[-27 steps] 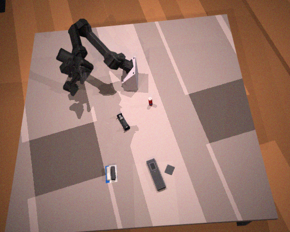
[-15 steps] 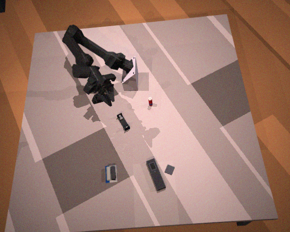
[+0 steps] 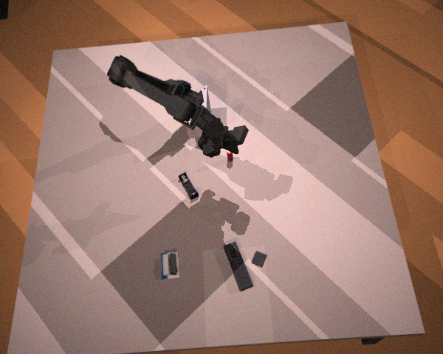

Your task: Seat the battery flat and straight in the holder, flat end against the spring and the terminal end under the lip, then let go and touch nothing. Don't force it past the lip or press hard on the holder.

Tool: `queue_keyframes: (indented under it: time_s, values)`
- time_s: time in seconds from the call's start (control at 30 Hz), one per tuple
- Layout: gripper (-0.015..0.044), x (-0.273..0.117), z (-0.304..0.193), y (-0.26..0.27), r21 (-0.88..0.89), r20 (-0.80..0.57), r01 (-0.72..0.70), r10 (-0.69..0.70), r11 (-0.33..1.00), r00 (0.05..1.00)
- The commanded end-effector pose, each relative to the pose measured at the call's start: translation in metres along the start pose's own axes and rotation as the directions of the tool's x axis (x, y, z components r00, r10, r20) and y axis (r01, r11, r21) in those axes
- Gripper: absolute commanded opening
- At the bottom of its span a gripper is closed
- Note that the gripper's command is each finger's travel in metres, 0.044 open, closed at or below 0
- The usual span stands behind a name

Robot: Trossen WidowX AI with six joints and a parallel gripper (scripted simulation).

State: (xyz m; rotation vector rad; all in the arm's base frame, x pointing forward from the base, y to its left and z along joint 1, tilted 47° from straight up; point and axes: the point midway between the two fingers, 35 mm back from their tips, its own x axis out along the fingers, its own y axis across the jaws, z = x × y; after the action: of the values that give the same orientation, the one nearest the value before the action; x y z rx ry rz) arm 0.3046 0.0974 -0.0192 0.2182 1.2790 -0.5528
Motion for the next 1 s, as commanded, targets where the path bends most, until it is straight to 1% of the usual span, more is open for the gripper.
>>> queue_keyframes:
  time_s: [0.0, 0.07, 0.17, 0.23, 0.43, 0.63, 0.7, 0.97]
  values:
    - [0.0000, 0.027, -0.033, -0.015, 0.001, -0.054, 0.226, -0.226, 0.974, 0.973]
    - [0.0000, 0.039, -0.049, -0.025, -0.008, -0.063, 0.344, -0.344, 0.939, 0.937]
    - [0.0000, 0.052, -0.070, -0.041, -0.026, -0.046, 0.509, -0.509, 0.861, 0.859]
    - [0.0000, 0.057, -0.078, -0.049, -0.032, -0.028, 0.573, -0.573, 0.819, 0.819]
    - [0.0000, 0.059, -0.079, -0.050, -0.033, -0.026, 0.580, -0.581, 0.814, 0.813]
    - [0.0000, 0.110, -0.079, -0.086, -0.032, -0.024, 0.581, -0.582, 0.813, 0.813]
    - [0.0000, 0.121, -0.080, -0.096, -0.032, -0.023, 0.583, -0.583, 0.812, 0.812]
    - [0.0000, 0.119, -0.079, -0.102, -0.032, -0.023, 0.583, -0.584, 0.812, 0.812]
